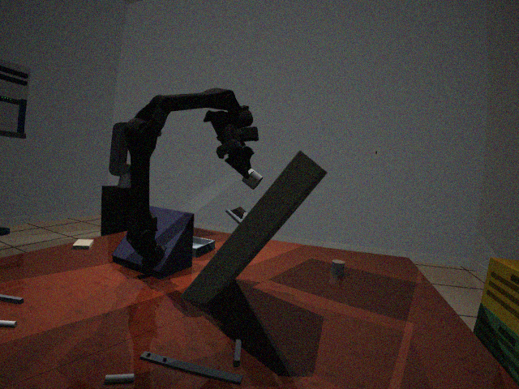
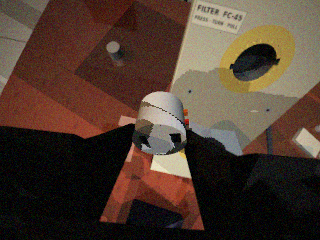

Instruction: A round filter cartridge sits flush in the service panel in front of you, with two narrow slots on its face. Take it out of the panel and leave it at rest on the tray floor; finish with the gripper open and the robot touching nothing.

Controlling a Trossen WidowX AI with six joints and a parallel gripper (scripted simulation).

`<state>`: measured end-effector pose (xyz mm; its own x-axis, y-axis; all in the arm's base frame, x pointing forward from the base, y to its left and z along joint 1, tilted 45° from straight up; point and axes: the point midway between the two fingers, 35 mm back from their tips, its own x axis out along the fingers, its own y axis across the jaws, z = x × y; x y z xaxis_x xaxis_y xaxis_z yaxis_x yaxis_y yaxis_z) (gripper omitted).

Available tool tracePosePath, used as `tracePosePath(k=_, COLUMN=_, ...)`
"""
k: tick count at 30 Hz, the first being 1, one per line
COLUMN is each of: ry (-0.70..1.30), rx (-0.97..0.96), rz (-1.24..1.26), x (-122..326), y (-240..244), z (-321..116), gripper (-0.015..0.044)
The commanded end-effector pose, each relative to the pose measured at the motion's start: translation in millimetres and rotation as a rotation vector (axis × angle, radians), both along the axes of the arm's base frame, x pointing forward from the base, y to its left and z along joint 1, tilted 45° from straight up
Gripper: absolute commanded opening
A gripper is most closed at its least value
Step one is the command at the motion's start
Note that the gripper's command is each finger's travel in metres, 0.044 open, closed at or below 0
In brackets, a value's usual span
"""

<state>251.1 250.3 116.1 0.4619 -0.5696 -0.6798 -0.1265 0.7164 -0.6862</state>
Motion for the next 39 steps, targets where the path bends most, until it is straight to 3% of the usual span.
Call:
tracePosePath(k=1, ry=0.131, rx=0.005, rz=0.102, x=-19.5, y=17.1, z=-22.0, gripper=0.0000)
tracePosePath(k=20, ry=0.716, rx=0.057, rz=0.680, x=-121.7, y=82.1, z=-118.1, gripper=0.0000)
tracePosePath(k=30, ry=0.736, rx=0.059, rz=0.705, x=-126.3, y=83.8, z=-121.5, gripper=0.0000)
tracePosePath(k=39, ry=0.837, rx=0.074, rz=0.816, x=-171.6, y=77.9, z=-153.7, gripper=0.0000)
